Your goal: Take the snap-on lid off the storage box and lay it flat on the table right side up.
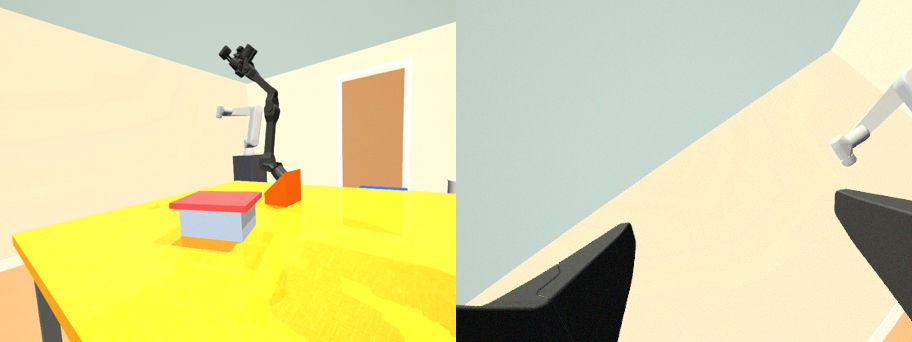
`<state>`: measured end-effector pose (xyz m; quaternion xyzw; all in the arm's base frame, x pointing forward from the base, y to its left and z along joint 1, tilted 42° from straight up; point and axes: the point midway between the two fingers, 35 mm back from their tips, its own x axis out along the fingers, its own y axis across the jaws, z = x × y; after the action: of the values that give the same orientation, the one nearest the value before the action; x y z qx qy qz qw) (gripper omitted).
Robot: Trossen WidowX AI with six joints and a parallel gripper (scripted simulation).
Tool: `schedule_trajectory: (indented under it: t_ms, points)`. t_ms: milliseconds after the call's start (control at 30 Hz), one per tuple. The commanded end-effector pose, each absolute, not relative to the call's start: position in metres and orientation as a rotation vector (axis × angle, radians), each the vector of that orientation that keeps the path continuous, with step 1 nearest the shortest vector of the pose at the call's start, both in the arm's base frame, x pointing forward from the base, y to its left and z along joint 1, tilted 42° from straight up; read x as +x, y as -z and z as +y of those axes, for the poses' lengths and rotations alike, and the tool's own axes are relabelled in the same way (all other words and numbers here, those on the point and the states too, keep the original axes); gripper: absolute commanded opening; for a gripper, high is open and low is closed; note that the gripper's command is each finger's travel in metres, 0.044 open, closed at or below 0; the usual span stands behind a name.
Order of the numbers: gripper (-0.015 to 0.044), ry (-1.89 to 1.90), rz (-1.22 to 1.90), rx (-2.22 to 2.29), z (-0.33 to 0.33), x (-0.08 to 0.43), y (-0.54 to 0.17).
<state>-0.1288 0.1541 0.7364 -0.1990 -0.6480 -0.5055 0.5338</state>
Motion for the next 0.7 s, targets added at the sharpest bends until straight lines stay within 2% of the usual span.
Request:
schedule_trajectory:
  t_ms: [0, 167, 200, 400, 667]
  points:
    - [0.0374, 1.203, -1.540, -0.467, 0.151, -0.128, -0.737]
    - [0.0242, 1.155, -1.425, -0.287, 0.075, -0.113, -0.737]
    - [0.0235, 1.143, -1.397, -0.248, 0.058, -0.107, -0.736]
    - [0.0235, 1.125, -1.262, -0.141, -0.002, -0.079, -0.726]
    - [0.0235, 0.996, -1.036, 0.108, -0.090, -0.001, -0.690]
